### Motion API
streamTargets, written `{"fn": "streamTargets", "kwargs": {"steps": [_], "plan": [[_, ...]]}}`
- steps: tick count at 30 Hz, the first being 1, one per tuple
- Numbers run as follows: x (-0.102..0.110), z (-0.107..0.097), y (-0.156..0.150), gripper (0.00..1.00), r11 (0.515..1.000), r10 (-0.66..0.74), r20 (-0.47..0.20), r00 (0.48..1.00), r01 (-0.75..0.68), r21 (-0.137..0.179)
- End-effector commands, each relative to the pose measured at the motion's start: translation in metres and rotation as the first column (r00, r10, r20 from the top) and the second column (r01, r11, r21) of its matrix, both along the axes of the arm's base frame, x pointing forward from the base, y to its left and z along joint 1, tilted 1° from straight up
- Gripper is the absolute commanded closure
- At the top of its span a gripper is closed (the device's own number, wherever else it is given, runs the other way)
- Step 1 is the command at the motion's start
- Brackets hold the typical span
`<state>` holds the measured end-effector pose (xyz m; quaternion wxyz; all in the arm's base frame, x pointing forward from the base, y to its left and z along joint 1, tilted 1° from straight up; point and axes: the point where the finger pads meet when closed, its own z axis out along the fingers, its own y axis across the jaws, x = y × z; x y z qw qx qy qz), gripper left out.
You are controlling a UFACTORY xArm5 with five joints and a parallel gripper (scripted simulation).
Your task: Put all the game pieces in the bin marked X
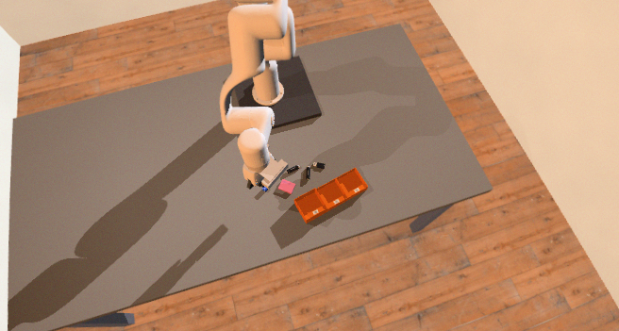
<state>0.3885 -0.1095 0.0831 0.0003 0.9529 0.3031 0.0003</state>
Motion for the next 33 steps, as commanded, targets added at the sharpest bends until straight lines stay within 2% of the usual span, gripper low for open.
{"fn": "streamTargets", "kwargs": {"steps": [1, 33], "plan": [[0.0025, -0.0022, -0.0129, 0.68, 1.000, 0.003, 0.006, 1.000, -0.003, -0.002], [0.0024, -0.0024, -0.0035, 0.68, 1.000, 0.003, 0.006, 1.000, -0.003, -0.002]]}}
